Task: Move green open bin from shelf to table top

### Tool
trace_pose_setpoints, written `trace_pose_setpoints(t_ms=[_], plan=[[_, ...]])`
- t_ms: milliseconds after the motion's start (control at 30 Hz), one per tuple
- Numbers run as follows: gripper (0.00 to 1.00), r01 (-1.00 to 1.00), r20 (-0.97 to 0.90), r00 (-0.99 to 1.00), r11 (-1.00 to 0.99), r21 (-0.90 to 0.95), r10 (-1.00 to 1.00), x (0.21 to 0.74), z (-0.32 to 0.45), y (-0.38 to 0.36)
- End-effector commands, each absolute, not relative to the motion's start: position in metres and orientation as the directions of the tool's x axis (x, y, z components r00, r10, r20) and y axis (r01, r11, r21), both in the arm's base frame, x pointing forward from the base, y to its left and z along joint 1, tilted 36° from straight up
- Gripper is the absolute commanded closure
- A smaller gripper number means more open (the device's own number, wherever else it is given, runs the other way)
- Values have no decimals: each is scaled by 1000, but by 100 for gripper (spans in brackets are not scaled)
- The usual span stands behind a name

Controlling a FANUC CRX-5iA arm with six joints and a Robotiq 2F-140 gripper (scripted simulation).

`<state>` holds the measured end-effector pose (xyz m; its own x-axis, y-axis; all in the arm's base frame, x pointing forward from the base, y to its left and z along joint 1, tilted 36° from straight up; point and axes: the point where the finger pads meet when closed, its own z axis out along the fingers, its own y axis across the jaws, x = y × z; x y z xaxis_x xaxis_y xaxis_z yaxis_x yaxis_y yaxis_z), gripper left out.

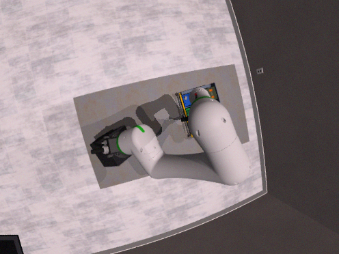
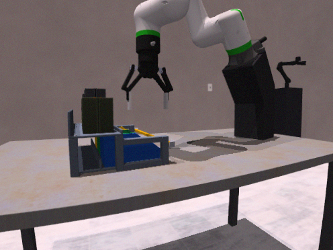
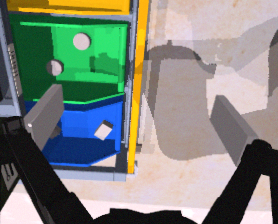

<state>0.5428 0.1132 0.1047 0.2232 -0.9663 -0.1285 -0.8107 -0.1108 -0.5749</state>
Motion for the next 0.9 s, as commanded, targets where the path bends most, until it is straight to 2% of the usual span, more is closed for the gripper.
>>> trace_pose_setpoints(t_ms=[0,867], plan=[[0,-810,-129,223,-111,-575,-966,543,105,113],[0,-810,-129,223,-111,-575,-966,542,106,111]])
